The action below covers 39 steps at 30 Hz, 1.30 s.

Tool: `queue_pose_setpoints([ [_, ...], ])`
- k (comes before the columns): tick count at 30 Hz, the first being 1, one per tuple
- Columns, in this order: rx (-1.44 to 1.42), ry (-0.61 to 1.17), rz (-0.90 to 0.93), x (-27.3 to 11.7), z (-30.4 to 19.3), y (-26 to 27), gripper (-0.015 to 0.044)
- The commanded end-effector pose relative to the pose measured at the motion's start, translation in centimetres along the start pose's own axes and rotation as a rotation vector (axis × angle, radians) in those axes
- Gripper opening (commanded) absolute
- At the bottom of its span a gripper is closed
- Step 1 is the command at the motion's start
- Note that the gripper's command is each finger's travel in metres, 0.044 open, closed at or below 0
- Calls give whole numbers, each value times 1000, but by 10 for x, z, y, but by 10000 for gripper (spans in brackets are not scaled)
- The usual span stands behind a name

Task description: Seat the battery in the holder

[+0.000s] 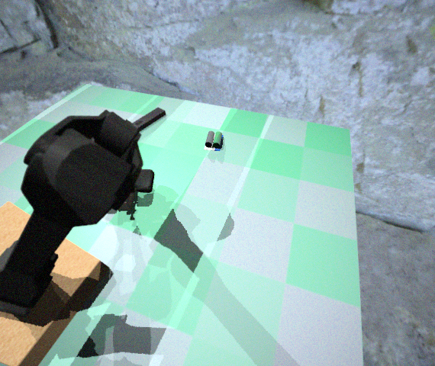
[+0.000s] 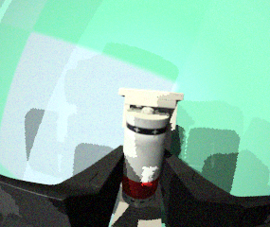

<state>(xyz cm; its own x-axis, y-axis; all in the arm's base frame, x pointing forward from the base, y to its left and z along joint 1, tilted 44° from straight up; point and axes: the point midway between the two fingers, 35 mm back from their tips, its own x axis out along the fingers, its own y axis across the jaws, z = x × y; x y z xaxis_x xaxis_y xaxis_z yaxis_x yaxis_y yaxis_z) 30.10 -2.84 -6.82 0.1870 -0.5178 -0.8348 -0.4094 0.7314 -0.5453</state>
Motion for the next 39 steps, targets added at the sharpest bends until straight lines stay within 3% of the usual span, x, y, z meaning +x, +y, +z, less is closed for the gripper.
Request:
queue_pose_setpoints([
  [1,-5,49,7,4,-7,3,86],
  [39,10,239,21,4,-3,-3,86],
])
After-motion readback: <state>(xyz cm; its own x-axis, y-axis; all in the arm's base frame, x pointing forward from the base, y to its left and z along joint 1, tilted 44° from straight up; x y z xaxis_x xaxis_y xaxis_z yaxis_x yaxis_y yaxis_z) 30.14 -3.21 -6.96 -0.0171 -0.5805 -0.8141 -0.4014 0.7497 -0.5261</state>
